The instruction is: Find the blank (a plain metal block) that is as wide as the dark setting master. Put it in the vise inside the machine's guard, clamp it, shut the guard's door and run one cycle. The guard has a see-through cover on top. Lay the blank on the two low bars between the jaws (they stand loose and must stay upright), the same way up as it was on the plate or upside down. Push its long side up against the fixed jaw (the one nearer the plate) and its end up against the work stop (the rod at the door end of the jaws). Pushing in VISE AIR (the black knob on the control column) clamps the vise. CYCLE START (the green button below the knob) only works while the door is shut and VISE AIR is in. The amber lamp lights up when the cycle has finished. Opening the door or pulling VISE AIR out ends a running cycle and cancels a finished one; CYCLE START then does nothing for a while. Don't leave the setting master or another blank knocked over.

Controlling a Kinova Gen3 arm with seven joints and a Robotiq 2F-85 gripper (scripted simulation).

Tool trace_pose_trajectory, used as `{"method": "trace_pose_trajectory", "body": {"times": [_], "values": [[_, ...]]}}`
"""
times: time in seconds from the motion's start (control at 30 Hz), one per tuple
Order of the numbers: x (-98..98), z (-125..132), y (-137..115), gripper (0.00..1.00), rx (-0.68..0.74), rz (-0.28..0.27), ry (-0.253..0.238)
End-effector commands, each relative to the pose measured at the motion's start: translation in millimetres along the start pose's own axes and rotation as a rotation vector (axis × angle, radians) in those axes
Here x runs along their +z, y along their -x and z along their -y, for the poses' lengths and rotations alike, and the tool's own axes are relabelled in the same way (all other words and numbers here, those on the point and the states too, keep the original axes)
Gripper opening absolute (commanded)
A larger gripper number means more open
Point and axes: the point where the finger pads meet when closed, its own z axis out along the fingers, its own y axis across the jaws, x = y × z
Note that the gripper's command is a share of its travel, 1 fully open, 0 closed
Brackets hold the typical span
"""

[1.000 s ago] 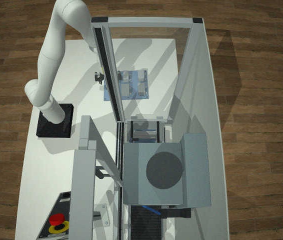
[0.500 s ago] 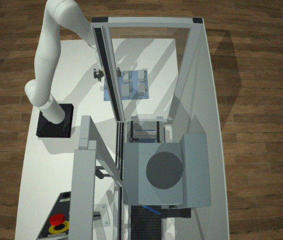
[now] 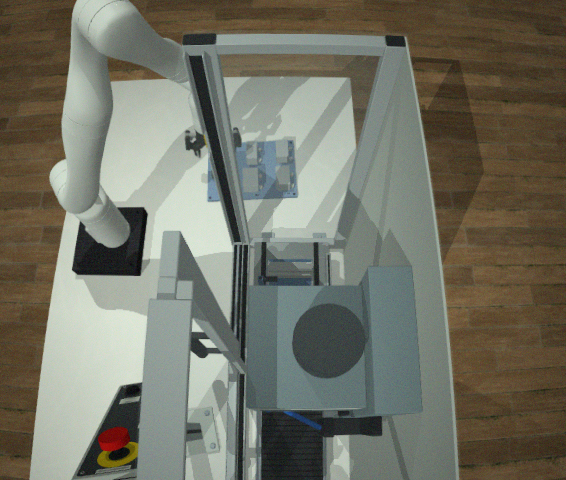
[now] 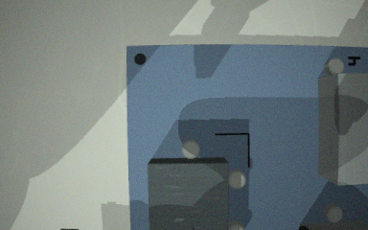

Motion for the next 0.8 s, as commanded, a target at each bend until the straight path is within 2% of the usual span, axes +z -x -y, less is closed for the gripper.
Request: {"method": "trace_pose_trajectory", "body": {"times": [0.0,0.77], "values": [[-20.9,-0.4,-0.2,1.0,0.0,-0.001,0.0],[-20.9,-0.4,-0.2,1.0,0.0,-0.001,0.0]]}}
